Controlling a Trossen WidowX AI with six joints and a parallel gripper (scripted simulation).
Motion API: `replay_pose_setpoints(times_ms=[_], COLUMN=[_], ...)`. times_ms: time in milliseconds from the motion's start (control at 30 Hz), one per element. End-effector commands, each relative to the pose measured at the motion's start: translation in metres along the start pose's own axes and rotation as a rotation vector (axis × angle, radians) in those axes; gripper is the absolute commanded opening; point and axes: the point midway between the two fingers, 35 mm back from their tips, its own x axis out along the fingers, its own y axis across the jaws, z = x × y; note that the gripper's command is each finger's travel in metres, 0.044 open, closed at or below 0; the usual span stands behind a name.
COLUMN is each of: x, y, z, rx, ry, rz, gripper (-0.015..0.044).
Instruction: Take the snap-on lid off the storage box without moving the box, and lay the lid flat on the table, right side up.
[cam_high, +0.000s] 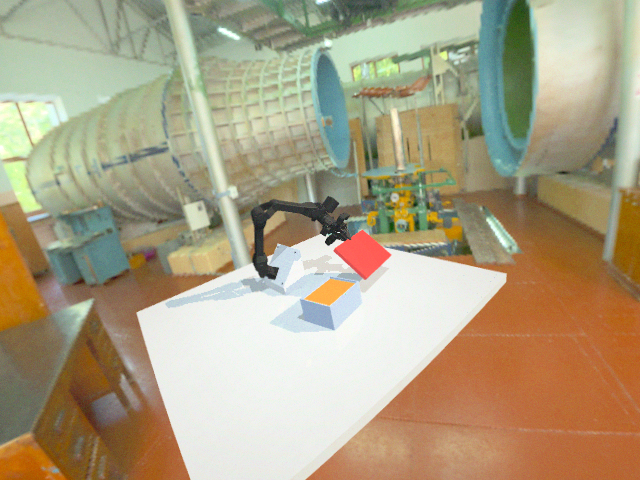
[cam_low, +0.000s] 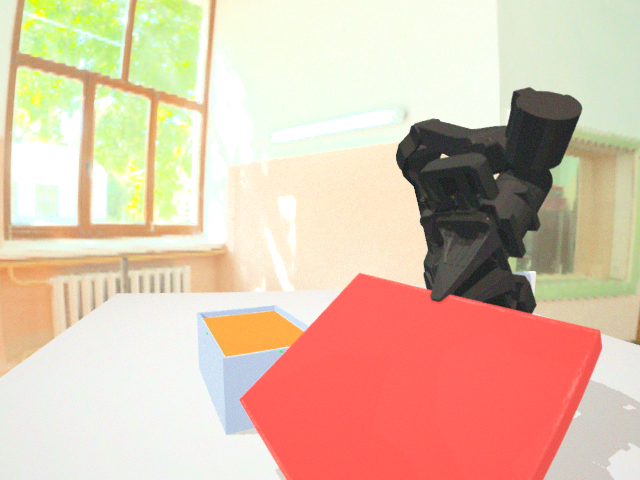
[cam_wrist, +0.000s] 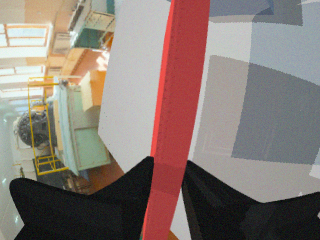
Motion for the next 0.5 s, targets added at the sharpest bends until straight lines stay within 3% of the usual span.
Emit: replay_pose_setpoints(times_ms=[0, 467], x=[0.0027, 0.0099], y=[-0.0042, -0.0128], z=[0.0014, 0.0016], rx=[-0.007, -0.007], ry=[-0.009, -0.009], rz=[0.002, 0.002], gripper=[0.0000, 0.0000])
